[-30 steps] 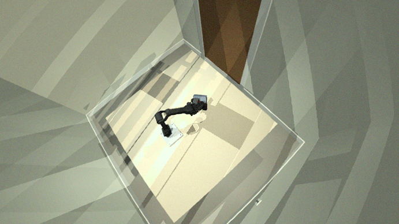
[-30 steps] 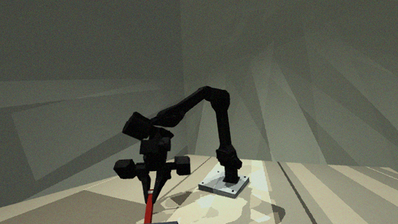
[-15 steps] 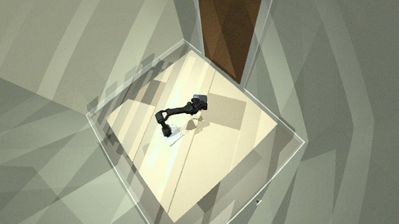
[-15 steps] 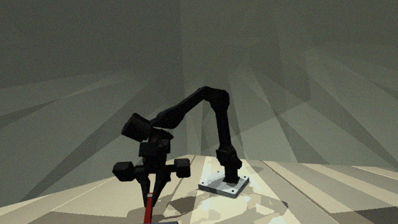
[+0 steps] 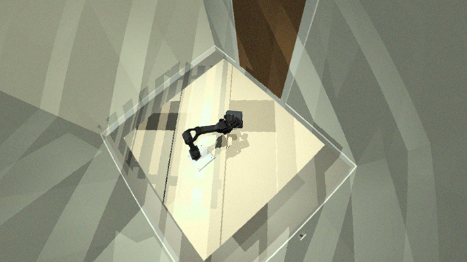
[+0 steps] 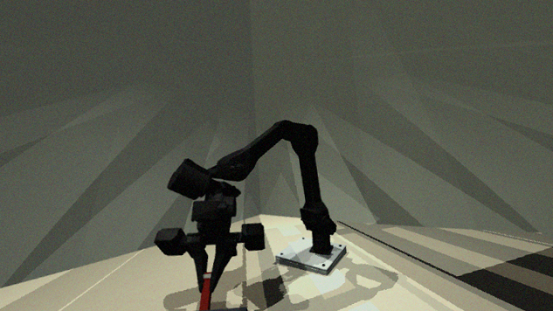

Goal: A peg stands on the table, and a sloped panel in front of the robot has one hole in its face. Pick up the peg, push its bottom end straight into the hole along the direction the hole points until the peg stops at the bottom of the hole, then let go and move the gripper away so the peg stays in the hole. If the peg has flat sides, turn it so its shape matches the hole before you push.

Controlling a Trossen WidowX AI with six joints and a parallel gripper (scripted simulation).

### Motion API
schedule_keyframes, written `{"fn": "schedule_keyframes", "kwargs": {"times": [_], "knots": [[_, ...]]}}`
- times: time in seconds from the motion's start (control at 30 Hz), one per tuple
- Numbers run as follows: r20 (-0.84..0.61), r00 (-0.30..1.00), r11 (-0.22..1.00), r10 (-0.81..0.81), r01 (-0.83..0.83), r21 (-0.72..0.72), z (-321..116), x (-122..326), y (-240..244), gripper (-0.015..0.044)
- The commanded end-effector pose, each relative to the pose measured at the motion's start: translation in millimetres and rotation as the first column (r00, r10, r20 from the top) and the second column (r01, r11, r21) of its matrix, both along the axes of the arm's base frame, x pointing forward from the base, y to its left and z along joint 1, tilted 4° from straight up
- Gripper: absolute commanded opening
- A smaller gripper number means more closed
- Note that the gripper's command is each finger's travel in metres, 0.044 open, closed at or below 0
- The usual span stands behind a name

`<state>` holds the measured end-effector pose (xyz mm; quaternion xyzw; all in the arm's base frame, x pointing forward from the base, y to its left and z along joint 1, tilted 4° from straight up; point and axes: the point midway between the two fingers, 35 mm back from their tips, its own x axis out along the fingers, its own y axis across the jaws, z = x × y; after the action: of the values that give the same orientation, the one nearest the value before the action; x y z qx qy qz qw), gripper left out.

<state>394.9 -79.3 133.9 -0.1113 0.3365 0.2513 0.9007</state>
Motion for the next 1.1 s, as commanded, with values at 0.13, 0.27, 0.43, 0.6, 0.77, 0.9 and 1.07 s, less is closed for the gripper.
{"fn": "schedule_keyframes", "kwargs": {"times": [0.13, 0.27, 0.43, 0.6, 0.77, 0.9, 1.07], "knots": [[-0.002, 1.000, 1.000, -0.003, 0.003, 0.001, -3.4, 2.3, 1.6, 0.0000], [-0.002, 1.000, 1.000, -0.003, 0.003, 0.001, -4.4, 2.8, 1.9, 0.0000], [0.001, 1.000, 1.000, 0.002, -0.002, 0.000, -3.5, 2.7, 2.2, 0.0000], [0.001, 1.000, 1.000, 0.002, -0.002, 0.000, -3.5, 2.7, 2.2, 0.0000], [0.001, 1.000, 1.000, 0.002, -0.002, 0.000, -3.5, 2.7, 2.2, 0.0079], [0.001, 1.000, 1.000, 0.002, -0.002, 0.000, -3.5, 2.7, 2.2, 0.0184], [0.001, 1.000, 1.000, 0.002, -0.002, 0.000, -3.5, 2.7, 2.2, 0.0315]]}}
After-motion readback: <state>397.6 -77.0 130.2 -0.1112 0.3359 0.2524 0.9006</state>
